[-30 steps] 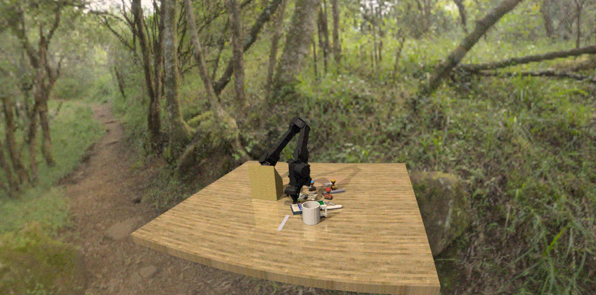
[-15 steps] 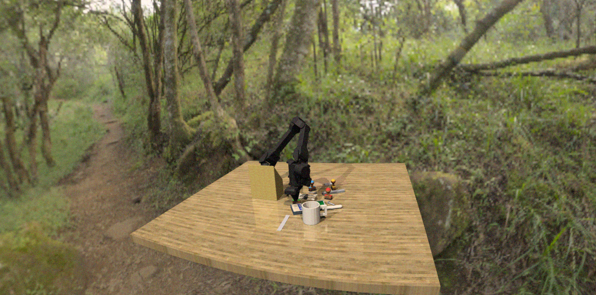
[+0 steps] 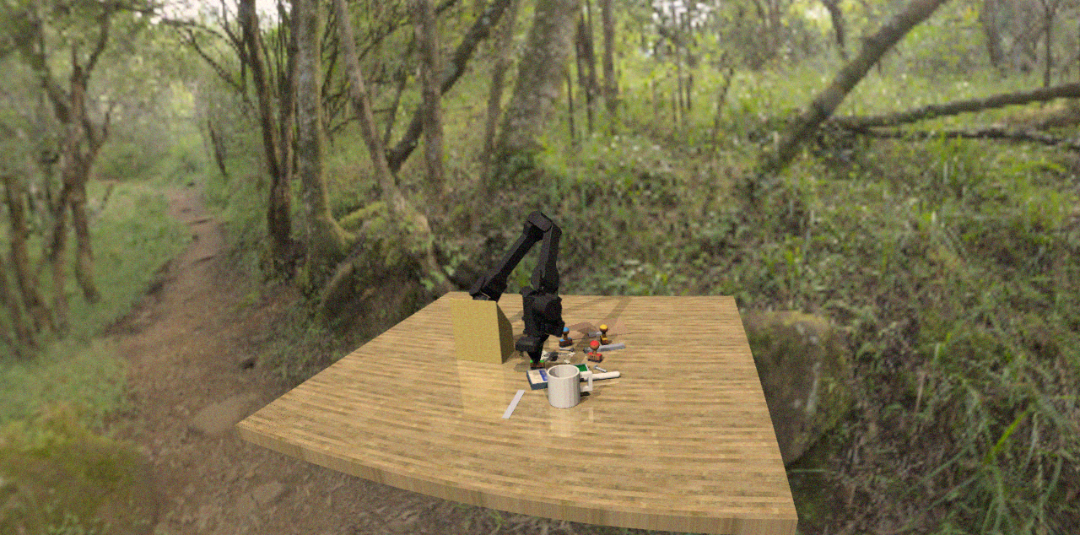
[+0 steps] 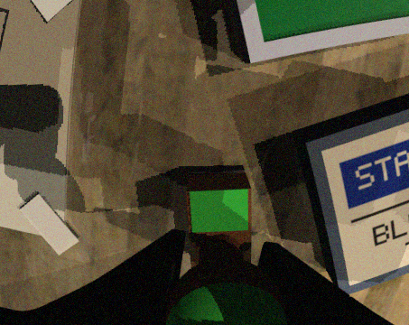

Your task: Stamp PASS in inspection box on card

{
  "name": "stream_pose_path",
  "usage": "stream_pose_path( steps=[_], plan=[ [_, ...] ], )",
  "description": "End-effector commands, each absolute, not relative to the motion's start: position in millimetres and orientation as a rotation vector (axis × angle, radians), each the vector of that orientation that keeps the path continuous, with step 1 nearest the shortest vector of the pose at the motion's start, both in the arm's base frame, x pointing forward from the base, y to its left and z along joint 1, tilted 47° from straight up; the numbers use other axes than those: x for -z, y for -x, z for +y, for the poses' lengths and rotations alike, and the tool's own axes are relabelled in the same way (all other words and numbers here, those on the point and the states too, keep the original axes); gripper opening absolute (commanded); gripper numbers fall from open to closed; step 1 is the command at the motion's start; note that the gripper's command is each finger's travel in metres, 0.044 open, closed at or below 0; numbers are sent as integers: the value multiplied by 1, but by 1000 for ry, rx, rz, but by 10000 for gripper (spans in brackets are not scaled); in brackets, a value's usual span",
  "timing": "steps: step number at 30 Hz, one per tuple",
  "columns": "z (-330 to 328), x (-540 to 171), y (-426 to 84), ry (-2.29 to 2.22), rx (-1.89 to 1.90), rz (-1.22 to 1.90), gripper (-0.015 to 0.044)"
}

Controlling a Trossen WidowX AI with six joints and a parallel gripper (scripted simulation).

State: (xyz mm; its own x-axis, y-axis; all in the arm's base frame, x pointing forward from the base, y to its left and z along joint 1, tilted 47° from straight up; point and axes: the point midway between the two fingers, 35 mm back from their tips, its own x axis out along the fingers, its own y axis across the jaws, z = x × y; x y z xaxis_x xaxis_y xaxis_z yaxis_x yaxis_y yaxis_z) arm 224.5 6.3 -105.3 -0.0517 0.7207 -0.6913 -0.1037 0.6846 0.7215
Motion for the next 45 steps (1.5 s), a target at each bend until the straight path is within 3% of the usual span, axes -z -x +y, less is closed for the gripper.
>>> stream_pose_path(
  steps=[1,45],
  plan=[
    [4,104,-225,-532,-727,1481,0],
    [-11,91,-228,-528,-722,1481,0]
  ],
)
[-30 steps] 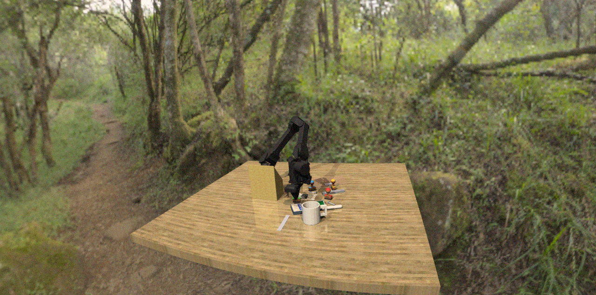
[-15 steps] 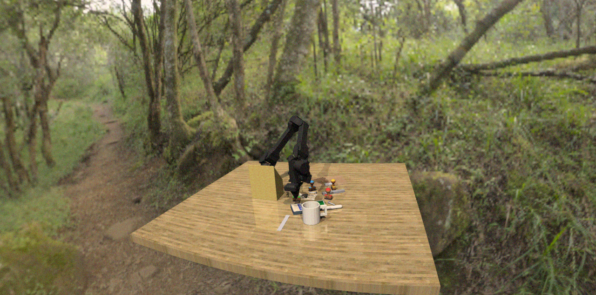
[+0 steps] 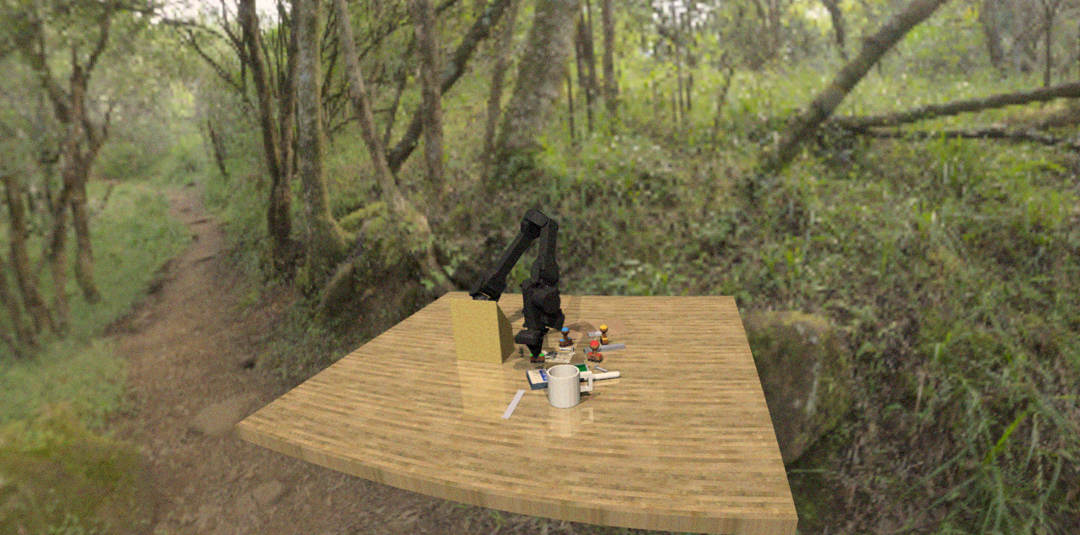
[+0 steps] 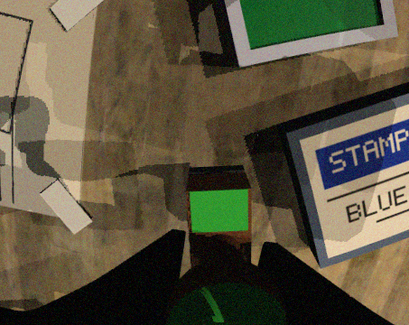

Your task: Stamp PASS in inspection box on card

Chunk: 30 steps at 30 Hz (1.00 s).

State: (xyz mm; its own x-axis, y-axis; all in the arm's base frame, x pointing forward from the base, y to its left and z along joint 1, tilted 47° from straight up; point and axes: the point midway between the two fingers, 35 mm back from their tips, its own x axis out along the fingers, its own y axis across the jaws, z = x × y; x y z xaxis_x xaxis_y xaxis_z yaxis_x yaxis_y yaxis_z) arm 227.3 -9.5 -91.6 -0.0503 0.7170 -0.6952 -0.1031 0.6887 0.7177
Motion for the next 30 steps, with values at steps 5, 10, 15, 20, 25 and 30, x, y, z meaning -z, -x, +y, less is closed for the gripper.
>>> stream_pose_path(
  steps=[5,10,15,20,25,30],
  plan=[
    [-13,89,-228,-528,-722,1481,0],
    [-15,87,-228,-528,-722,1482,0],
    [-16,86,-228,-528,-721,1482,0],
    [-18,84,-228,-527,-721,1482,0],
    [-20,82,-228,-527,-721,1482,0],
    [-22,81,-228,-527,-720,1482,0]
  ],
)
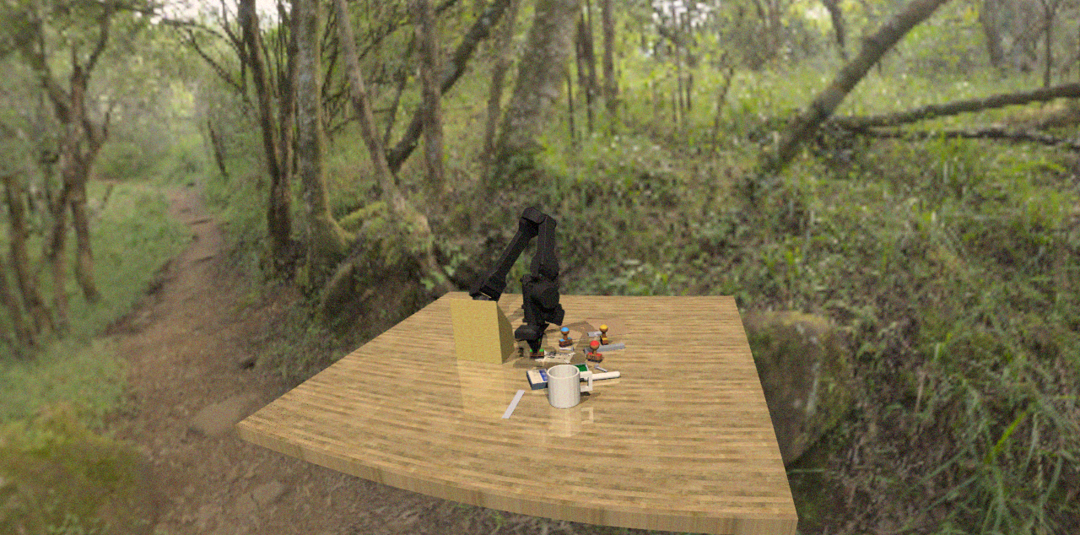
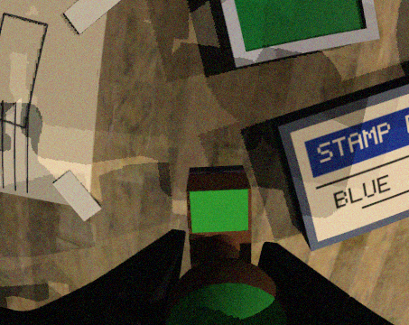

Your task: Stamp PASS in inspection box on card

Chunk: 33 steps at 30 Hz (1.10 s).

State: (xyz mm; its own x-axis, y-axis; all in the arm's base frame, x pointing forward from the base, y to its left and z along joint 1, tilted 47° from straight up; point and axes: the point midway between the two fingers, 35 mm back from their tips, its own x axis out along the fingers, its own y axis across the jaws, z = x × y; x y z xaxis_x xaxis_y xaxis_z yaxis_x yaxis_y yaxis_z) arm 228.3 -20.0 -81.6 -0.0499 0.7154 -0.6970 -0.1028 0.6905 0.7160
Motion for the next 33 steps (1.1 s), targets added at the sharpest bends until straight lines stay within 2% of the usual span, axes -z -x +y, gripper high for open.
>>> stream_pose_path(
  steps=[1,33],
  plan=[
    [-22,80,-228,-527,-720,1482,0],
    [-33,69,-228,-526,-719,1482,0]
  ],
)
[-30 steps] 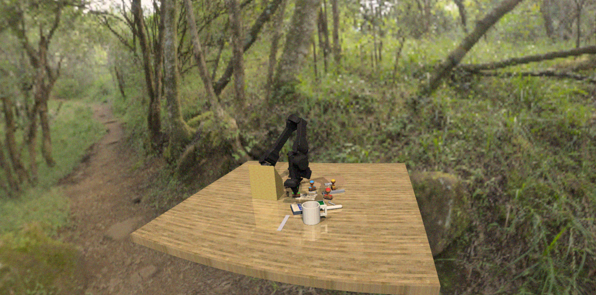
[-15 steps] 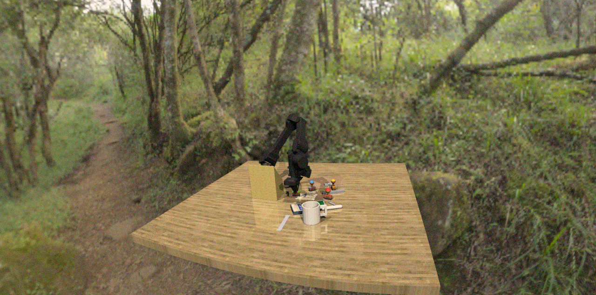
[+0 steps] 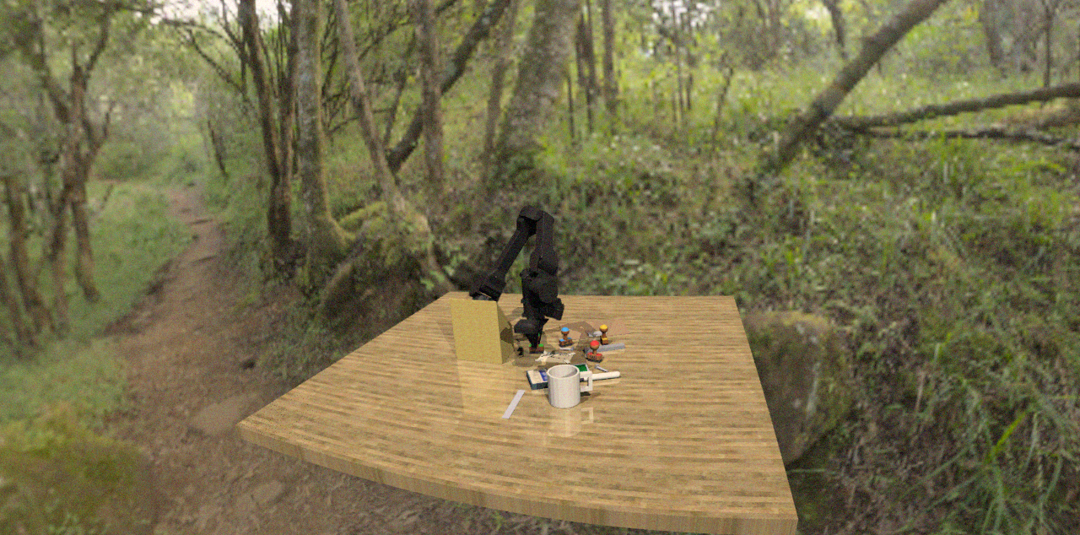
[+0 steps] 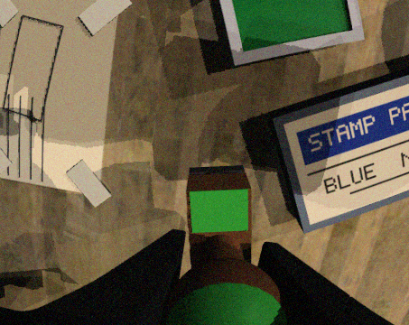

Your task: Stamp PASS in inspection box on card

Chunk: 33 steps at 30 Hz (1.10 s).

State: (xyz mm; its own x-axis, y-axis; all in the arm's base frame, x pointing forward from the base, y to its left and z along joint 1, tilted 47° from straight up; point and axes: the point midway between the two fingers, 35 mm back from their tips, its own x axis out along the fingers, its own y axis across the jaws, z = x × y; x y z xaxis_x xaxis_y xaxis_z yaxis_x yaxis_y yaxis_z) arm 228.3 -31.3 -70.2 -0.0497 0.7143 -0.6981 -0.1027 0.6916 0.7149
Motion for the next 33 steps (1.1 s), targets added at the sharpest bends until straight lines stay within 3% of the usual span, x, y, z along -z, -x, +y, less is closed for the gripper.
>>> stream_pose_path(
  steps=[1,20,33],
  plan=[
    [-33,69,-228,-526,-719,1482,0],
    [-39,62,-229,-526,-719,1482,0],
    [-43,63,-280,-523,-717,1480,0]
  ],
)
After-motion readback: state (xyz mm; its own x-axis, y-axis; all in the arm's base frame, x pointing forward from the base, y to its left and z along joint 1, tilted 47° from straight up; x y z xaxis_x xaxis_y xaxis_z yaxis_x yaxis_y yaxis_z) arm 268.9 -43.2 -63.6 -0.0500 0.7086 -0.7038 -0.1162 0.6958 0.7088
